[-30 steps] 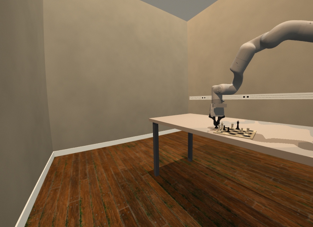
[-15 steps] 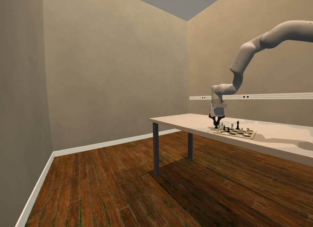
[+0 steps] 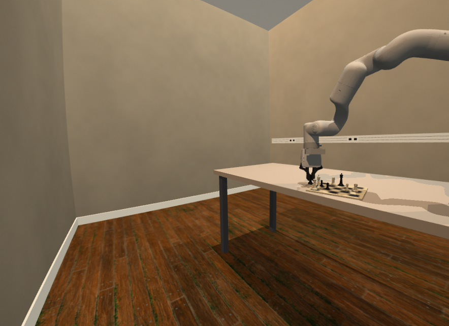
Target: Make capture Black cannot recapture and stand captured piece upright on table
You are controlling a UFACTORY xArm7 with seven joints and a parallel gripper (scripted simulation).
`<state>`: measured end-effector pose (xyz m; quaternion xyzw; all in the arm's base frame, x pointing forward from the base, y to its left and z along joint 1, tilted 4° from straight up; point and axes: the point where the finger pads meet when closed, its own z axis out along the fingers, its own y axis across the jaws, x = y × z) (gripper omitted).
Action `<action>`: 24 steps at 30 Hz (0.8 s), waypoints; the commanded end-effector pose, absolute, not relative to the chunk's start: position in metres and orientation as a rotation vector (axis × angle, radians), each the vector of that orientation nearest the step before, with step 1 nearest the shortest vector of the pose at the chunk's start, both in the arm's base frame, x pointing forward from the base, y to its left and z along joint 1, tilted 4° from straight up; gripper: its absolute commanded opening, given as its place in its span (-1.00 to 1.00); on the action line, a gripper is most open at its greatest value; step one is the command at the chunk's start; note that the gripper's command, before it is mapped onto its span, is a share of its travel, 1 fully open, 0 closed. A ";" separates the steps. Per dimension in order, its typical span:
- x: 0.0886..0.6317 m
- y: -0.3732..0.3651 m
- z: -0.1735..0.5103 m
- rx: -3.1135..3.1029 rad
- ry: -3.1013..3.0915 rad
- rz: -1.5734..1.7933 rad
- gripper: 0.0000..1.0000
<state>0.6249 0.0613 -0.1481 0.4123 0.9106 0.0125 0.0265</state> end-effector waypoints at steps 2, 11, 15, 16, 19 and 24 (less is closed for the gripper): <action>0.627 0.061 -0.146 1.272 2.809 0.042 -1.00; 0.627 0.061 -0.147 1.272 2.809 0.042 -1.00; 0.627 0.061 -0.148 1.272 2.809 0.042 -1.00; 0.627 0.061 -0.148 1.272 2.809 0.042 -1.00; 0.627 0.061 -0.149 1.272 2.809 0.042 -1.00; 0.627 0.061 -0.149 1.272 2.809 0.042 -1.00</action>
